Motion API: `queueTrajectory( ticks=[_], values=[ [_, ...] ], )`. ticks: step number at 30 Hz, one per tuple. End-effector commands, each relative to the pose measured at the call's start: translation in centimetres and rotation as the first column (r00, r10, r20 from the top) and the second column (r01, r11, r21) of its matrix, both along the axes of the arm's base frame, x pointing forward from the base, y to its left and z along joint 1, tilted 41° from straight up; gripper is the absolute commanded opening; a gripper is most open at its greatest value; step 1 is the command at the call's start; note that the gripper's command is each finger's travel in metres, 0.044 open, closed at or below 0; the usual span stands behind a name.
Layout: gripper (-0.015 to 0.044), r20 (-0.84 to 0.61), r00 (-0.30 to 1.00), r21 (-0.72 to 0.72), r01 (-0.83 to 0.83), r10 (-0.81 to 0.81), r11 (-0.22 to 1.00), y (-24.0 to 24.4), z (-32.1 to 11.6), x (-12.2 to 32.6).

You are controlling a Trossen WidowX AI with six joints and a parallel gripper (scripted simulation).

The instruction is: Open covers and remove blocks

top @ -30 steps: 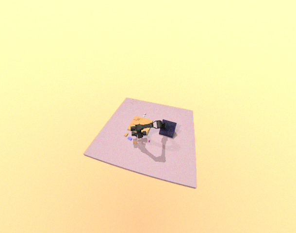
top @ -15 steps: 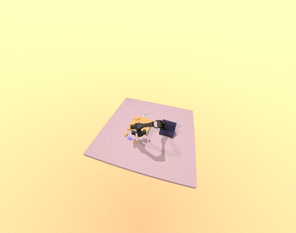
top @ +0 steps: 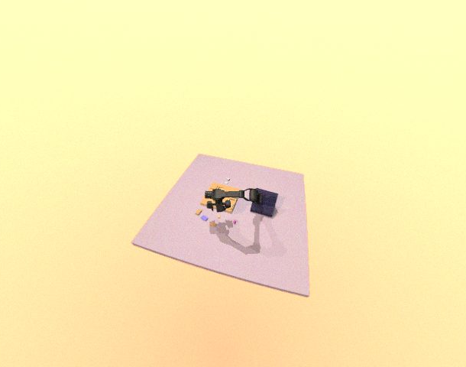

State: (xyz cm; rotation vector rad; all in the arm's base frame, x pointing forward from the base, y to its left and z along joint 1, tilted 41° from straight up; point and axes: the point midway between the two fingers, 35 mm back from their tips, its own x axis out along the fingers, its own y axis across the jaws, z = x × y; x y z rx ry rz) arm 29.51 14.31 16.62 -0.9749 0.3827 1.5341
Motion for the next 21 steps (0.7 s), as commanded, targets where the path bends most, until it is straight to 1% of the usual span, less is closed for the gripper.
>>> queueTrajectory(
  ticks=[1, 16, 17, 21],
  values=[
    [0.0414, 0.008, 1.0, 0.004, -0.005, 0.005, 1.0, -0.4, 0.6, -0.1],
    [0.002, 0.125, 0.981, -0.05, -0.145, 0.15, 0.988, -6.4, -4.8, 1.5],
    [0.0, 0.132, 0.978, -0.053, -0.154, 0.16, 0.987, -6.8, -5.1, 1.6],
    [0.0, 0.163, 0.966, -0.065, -0.194, 0.202, 0.979, -8.5, -6.6, 1.6]
  ],
)
